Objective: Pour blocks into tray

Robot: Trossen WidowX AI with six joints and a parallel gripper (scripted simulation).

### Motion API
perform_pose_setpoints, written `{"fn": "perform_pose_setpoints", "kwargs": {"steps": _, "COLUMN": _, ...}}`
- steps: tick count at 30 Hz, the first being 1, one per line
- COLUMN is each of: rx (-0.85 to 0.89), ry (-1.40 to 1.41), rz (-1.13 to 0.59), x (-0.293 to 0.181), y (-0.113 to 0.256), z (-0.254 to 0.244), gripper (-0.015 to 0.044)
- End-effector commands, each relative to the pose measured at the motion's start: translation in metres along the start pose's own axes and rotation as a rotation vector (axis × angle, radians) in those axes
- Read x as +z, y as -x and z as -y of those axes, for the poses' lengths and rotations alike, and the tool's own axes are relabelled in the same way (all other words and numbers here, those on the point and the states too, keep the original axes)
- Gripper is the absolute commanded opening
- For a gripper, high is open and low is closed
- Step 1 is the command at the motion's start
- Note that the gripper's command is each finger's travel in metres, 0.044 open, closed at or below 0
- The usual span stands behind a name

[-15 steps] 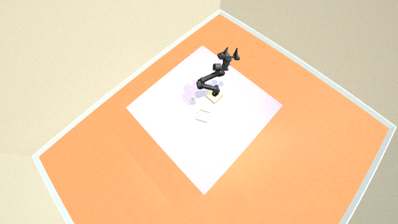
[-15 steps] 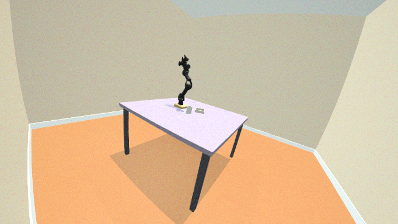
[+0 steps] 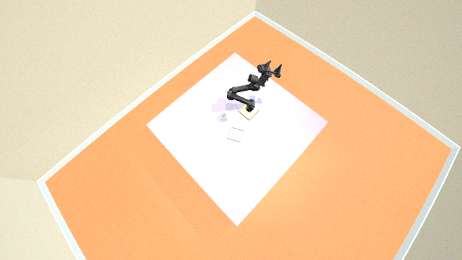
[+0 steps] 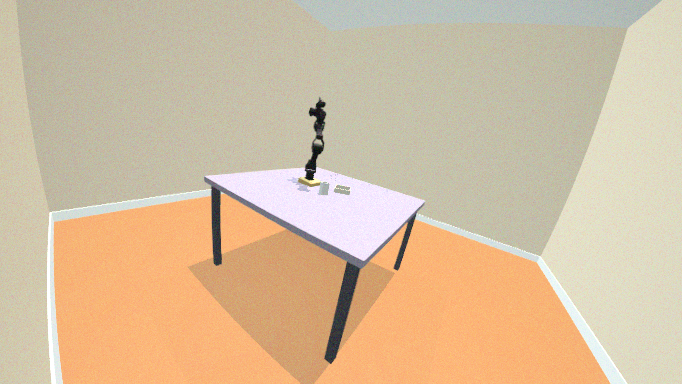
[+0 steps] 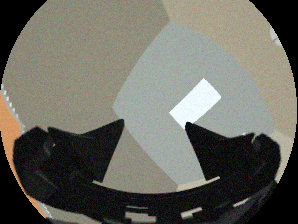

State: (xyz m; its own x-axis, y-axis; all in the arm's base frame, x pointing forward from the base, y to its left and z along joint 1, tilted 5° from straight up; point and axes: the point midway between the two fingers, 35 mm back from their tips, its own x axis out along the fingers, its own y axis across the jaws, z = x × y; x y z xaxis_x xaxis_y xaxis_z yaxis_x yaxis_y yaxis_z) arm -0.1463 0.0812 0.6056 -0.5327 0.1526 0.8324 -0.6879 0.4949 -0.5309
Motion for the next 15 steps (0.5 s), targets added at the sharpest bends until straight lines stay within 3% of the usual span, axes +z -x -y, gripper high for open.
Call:
{"fn": "perform_pose_setpoints", "kwargs": {"steps": 1, "rx": 0.065, "ry": 0.011, "rz": -0.073, "x": -0.019, "y": 0.008, "z": -0.012, "gripper": 0.044}}
{"fn": "perform_pose_setpoints", "kwargs": {"steps": 15, "rx": 0.223, "ry": 0.077, "rz": -0.376, "x": -0.088, "y": 0.052, "z": -0.038, "gripper": 0.044}}
